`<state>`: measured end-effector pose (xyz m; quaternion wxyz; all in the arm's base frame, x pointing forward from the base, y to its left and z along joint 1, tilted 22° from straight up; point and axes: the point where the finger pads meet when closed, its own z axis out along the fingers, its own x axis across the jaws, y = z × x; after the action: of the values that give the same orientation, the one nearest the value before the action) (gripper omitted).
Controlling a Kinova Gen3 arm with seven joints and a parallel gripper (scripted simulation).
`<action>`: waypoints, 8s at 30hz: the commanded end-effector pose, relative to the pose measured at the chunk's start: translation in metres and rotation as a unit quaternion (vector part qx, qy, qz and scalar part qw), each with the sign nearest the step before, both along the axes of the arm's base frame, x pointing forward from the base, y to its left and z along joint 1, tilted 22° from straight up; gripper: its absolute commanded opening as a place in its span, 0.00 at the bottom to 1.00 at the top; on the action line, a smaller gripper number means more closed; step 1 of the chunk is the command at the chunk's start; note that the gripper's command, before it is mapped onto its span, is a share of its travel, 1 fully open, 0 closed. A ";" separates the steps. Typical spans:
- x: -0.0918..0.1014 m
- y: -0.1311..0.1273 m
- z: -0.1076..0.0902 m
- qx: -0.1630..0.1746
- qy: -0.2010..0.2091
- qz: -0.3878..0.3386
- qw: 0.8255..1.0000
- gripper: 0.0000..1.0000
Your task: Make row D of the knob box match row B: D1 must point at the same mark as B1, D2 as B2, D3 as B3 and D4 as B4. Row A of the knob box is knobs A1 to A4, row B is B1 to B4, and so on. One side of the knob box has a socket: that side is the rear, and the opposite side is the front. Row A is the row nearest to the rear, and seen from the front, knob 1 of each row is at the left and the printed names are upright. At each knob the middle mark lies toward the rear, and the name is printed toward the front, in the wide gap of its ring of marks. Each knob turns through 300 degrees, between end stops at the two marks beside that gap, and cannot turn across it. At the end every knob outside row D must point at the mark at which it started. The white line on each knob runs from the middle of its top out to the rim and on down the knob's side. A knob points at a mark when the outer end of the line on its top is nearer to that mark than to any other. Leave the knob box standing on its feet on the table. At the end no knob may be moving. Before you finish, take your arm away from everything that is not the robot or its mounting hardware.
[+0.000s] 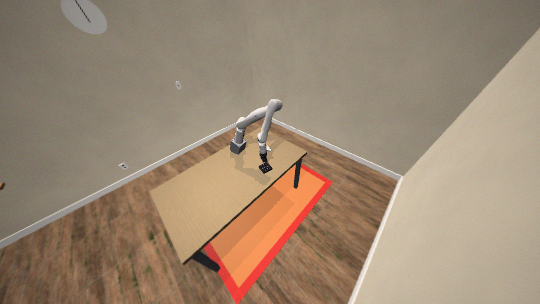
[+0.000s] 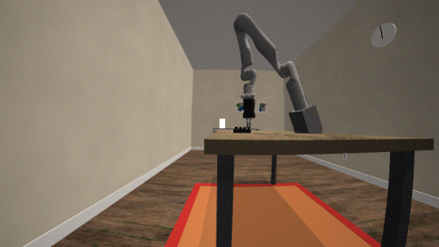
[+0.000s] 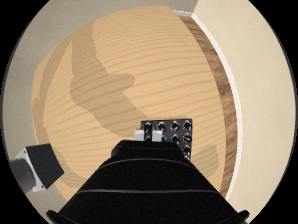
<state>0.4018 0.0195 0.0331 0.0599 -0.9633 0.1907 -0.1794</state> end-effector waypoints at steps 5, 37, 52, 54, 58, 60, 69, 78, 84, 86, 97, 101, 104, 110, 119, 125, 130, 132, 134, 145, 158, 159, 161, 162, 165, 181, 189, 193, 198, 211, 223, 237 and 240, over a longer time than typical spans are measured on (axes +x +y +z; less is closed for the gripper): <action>0.001 0.002 0.000 -0.011 -0.004 0.035 0.999 0.30; 0.001 0.002 0.000 -0.023 -0.005 0.064 0.998 0.30; 0.001 0.002 0.000 -0.023 -0.005 0.064 0.998 0.46; 0.001 0.002 0.000 -0.023 -0.005 0.064 0.998 0.46; 0.001 0.002 0.000 -0.023 -0.005 0.064 0.998 0.46; 0.001 0.002 0.000 -0.023 -0.005 0.064 0.998 0.46; 0.001 0.002 0.001 -0.023 -0.005 0.064 0.998 0.46; -0.005 0.001 0.013 -0.023 -0.005 0.064 0.998 0.46; -0.011 0.001 0.028 -0.023 -0.004 0.064 0.998 0.46; -0.012 0.000 0.032 -0.023 -0.004 0.064 0.998 0.46; -0.014 0.000 0.035 -0.023 -0.004 0.064 0.998 0.46; -0.014 0.000 0.035 -0.023 -0.004 0.064 0.998 0.46; -0.014 0.000 0.035 -0.023 -0.004 0.064 0.998 0.46; -0.014 0.000 0.035 -0.023 -0.004 0.065 0.998 0.46; -0.014 0.001 0.035 -0.027 -0.005 0.075 0.997 0.46; -0.015 0.002 0.035 -0.035 -0.006 0.095 0.995 0.46; -0.016 0.003 0.035 -0.041 -0.006 0.110 0.993 0.46; -0.017 0.003 0.035 -0.045 -0.007 0.121 0.992 0.46; -0.017 0.004 0.035 -0.050 -0.007 0.134 0.990 0.46; -0.022 0.007 0.034 -0.085 -0.011 0.223 0.971 0.46; -0.031 0.010 0.033 -0.146 -0.018 0.380 0.913 0.46; -0.031 0.011 0.033 -0.152 -0.018 0.394 0.906 0.46; -0.033 0.011 0.033 -0.163 -0.020 0.423 0.891 0.46; -0.033 0.011 0.033 -0.163 -0.020 0.423 0.891 0.46; -0.034 0.011 0.033 -0.174 -0.021 0.451 0.875 0.46; -0.039 0.010 0.035 -0.254 -0.034 0.648 0.717 0.46; -0.041 0.007 0.036 -0.294 -0.040 0.747 0.595 0.46; -0.041 0.006 0.037 -0.311 -0.042 0.789 0.528 0.46; -0.041 0.004 0.038 -0.322 -0.043 0.817 0.477 0.46; -0.036 0.001 0.044 -0.355 -0.048 0.896 0.261 0.46; -0.030 0.000 0.048 -0.367 -0.049 0.921 0.121 0.46; -0.025 0.001 0.052 -0.371 -0.049 0.927 0.004 0.46; -0.024 0.001 0.053 -0.371 -0.049 0.927 -0.015 0.46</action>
<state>0.3750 0.0232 0.0831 -0.1748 -0.1930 -0.9636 -0.0607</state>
